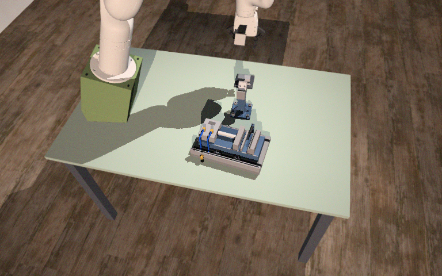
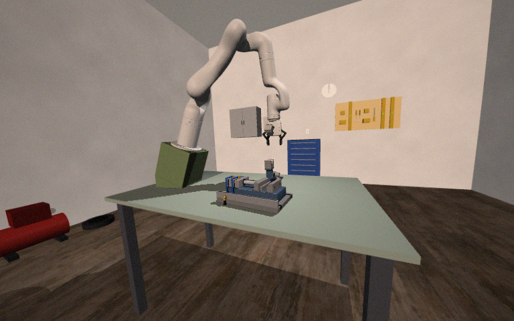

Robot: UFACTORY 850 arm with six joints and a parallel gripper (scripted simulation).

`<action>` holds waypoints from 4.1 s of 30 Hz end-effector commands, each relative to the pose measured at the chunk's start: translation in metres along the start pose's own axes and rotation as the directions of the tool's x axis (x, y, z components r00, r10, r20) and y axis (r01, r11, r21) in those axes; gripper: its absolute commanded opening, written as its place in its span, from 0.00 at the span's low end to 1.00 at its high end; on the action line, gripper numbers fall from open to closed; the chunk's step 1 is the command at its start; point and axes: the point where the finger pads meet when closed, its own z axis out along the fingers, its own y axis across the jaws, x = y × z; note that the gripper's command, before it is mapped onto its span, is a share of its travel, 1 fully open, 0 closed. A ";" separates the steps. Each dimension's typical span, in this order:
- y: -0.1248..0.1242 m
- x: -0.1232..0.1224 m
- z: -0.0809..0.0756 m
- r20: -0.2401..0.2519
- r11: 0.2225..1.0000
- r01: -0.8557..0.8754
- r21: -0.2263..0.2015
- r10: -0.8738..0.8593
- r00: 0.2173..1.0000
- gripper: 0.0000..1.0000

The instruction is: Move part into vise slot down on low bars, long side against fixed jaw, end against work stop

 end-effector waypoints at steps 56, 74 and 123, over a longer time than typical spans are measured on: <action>0.000 -0.001 0.008 -0.001 1.000 -0.001 0.002 0.001 1.000 0.89; 0.000 -0.001 0.030 -0.001 1.000 -0.001 0.002 0.001 1.000 0.89; 0.001 -0.001 0.108 -0.001 1.000 -0.001 0.002 0.001 1.000 0.89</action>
